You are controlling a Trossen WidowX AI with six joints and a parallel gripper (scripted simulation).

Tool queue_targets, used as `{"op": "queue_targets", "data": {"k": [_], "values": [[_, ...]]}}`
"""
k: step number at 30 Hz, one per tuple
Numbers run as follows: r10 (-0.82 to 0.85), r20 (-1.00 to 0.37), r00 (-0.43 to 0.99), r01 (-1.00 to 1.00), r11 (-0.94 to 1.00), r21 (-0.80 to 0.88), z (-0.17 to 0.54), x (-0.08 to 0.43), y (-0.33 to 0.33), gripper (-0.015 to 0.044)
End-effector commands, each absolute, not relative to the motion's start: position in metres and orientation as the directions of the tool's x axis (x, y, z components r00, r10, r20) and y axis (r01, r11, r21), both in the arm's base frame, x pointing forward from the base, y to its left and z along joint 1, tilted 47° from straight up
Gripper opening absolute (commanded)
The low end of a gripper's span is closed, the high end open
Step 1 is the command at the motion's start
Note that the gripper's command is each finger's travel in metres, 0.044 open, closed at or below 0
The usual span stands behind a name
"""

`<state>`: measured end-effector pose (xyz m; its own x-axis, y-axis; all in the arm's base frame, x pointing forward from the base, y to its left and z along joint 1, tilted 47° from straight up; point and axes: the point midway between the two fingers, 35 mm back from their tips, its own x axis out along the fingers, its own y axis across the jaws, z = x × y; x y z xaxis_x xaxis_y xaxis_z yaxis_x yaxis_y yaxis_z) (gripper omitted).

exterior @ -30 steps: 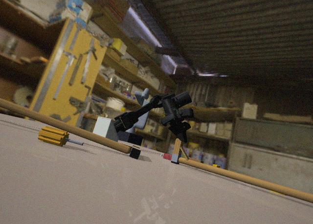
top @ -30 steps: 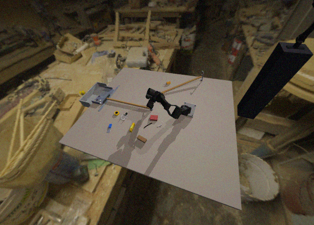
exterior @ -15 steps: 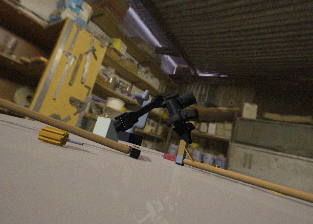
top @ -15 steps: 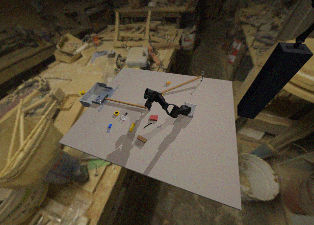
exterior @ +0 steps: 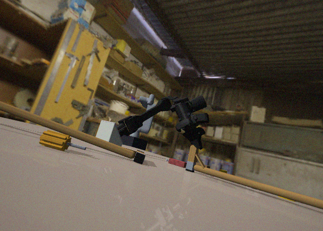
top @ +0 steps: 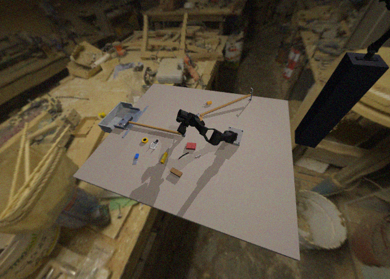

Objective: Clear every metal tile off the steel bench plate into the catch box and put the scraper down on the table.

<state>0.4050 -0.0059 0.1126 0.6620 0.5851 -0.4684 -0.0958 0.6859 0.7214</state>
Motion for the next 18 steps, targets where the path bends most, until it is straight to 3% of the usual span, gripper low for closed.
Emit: {"op": "queue_targets", "data": {"k": [1,18], "values": [[0.58,-0.463,0.67,-0.102,0.69,0.717,0.117,0.414,-0.008,0.0],[0.58,-0.463,0.67,-0.103,0.69,0.716,0.121,0.436,-0.009,0.0]]}}
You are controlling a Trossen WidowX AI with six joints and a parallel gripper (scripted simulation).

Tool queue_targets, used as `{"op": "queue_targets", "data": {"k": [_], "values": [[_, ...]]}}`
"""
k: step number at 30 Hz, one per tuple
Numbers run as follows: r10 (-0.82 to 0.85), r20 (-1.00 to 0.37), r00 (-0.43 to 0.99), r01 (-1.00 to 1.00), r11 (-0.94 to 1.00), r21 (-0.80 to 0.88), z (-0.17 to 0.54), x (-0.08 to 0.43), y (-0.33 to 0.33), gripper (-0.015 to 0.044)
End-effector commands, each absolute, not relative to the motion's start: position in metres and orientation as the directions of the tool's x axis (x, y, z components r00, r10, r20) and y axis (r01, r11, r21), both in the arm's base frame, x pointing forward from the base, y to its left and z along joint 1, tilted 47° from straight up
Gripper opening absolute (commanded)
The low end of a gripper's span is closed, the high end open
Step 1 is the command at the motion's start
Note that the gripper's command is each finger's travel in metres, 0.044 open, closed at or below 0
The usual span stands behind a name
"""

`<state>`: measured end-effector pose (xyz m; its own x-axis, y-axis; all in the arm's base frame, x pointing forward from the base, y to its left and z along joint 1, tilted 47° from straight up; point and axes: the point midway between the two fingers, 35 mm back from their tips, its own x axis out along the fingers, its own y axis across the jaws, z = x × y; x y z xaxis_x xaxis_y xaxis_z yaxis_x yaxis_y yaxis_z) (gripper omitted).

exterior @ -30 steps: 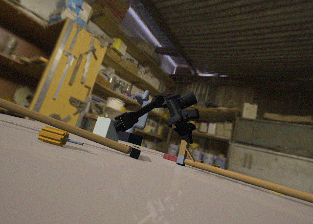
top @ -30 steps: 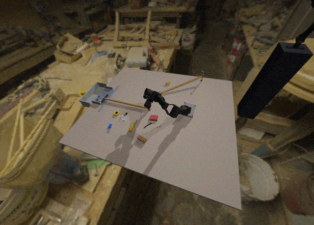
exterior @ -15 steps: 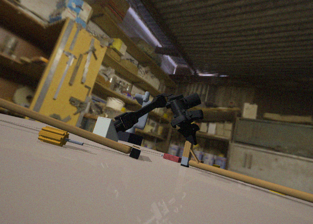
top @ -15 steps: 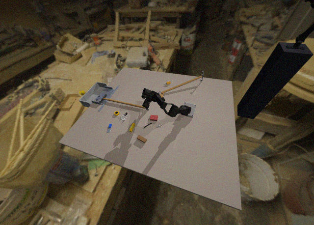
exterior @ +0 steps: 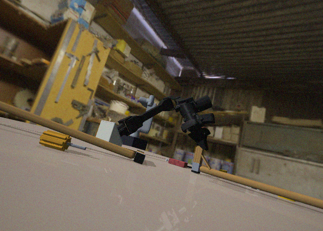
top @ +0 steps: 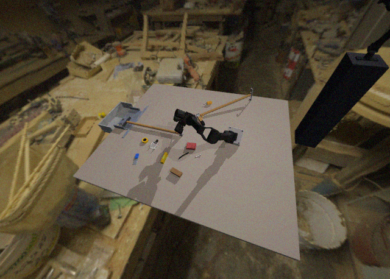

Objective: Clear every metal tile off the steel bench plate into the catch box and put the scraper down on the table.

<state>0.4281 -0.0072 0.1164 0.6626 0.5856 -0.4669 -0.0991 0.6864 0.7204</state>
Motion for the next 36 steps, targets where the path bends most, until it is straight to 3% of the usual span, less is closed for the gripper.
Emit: {"op": "queue_targets", "data": {"k": [1,36], "values": [[0.58,-0.463,0.67,-0.103,0.69,0.716,0.121,0.438,-0.009,0.0],[0.58,-0.461,0.671,-0.105,0.69,0.716,0.125,0.485,-0.011,0.0]]}}
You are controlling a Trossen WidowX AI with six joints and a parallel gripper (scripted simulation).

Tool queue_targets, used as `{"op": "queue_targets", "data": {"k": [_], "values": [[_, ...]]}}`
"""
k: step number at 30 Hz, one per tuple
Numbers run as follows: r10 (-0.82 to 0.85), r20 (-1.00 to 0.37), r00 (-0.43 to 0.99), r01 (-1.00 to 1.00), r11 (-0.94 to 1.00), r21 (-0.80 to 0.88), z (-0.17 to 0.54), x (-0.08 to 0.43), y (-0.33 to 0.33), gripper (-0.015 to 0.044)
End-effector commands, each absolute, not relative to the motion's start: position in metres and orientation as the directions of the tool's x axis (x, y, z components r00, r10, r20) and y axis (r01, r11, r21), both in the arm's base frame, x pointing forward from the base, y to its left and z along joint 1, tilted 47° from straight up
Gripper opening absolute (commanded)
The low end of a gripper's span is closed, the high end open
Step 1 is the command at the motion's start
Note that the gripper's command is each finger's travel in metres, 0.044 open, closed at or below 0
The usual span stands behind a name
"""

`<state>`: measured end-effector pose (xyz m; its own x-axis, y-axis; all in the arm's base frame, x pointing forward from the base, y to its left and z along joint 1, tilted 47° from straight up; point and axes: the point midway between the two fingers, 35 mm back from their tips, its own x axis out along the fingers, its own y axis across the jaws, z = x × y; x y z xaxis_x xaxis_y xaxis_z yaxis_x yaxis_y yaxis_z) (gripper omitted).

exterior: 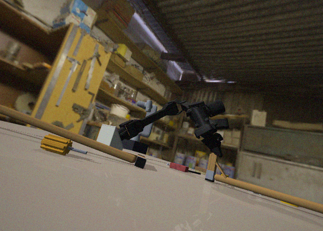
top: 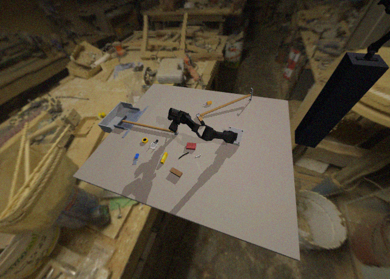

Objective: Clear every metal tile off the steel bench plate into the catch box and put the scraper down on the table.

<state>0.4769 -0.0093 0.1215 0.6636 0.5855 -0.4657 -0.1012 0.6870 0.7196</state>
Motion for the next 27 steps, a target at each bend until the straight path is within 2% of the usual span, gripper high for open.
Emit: {"op": "queue_targets", "data": {"k": [1,27], "values": [[0.58,-0.461,0.671,-0.105,0.69,0.716,0.125,0.486,-0.011,0.0],[0.58,-0.46,0.673,-0.106,0.69,0.716,0.123,0.52,-0.013,0.0]]}}
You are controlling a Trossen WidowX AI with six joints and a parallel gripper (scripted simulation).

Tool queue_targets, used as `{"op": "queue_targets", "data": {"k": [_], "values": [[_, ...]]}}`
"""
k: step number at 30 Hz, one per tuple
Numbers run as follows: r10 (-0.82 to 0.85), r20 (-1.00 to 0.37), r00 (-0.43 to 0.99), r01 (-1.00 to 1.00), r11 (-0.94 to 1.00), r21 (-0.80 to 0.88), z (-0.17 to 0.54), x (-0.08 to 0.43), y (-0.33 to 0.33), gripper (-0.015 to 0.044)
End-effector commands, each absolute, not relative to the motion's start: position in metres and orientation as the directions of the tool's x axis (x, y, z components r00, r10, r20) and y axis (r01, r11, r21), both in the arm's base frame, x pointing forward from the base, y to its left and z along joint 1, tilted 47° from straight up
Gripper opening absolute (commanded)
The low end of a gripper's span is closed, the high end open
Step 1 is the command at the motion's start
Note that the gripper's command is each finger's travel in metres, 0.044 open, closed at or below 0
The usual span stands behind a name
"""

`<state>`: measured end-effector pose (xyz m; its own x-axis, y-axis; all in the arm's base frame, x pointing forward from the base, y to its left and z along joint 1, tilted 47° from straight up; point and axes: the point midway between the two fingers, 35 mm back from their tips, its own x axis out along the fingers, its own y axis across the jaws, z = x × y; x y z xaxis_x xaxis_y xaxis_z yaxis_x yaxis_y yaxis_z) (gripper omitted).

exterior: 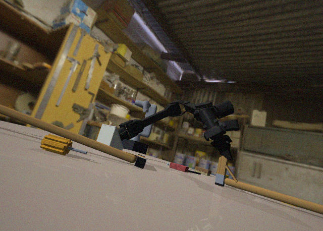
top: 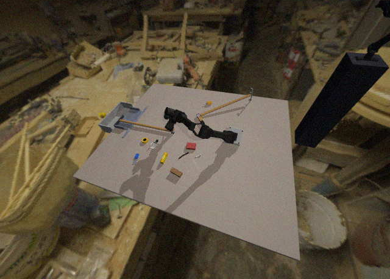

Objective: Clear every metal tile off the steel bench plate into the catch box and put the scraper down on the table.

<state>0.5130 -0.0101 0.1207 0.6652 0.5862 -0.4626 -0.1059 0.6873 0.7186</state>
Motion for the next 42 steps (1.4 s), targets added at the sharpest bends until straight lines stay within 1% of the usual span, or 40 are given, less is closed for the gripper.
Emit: {"op": "queue_targets", "data": {"k": [1,26,42], "values": [[0.586,-0.463,0.665,-0.106,0.687,0.719,0.121,0.513,-0.01,0.0],[0.584,-0.461,0.668,-0.106,0.688,0.718,0.121,0.514,-0.011,0.0],[0.582,-0.463,0.668,-0.104,0.69,0.717,0.122,0.496,-0.016,0.0]]}}
